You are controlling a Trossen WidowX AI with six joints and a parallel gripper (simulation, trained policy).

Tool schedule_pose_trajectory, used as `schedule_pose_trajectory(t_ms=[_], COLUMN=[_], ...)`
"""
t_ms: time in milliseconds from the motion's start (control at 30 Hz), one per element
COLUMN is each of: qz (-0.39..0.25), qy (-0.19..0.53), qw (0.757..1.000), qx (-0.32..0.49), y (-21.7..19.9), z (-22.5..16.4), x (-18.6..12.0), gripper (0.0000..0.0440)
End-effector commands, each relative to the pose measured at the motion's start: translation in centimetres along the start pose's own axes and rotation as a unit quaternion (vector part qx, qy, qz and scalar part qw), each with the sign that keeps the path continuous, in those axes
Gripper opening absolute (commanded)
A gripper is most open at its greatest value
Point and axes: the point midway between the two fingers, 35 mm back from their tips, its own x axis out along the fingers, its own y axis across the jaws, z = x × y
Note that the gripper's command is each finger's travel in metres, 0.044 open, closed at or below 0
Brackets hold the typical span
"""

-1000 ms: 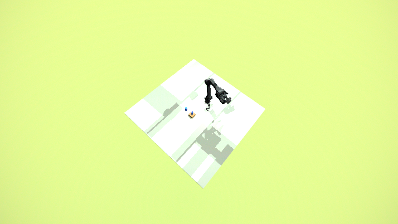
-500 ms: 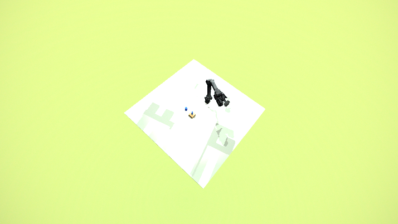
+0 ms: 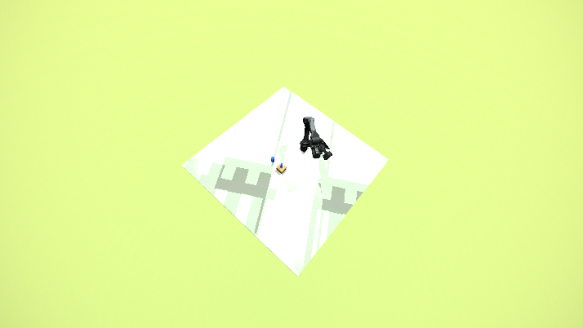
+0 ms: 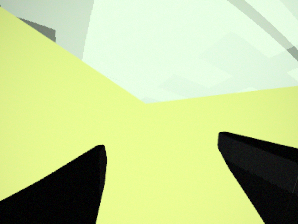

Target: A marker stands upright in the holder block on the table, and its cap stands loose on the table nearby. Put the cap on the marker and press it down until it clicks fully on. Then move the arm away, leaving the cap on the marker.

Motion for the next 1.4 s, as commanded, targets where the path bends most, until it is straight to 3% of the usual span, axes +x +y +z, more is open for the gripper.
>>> schedule_pose_trajectory(t_ms=[0, 1367], qz=[0.01, 0.144], qy=[-0.01, -0.153], qw=[1.0, 0.977], qx=[-0.005, -0.026], y=[0.4, 3.0], z=[0.8, 11.2], x=[-0.6, -11.0], gripper=[0.0325, 0.0326])
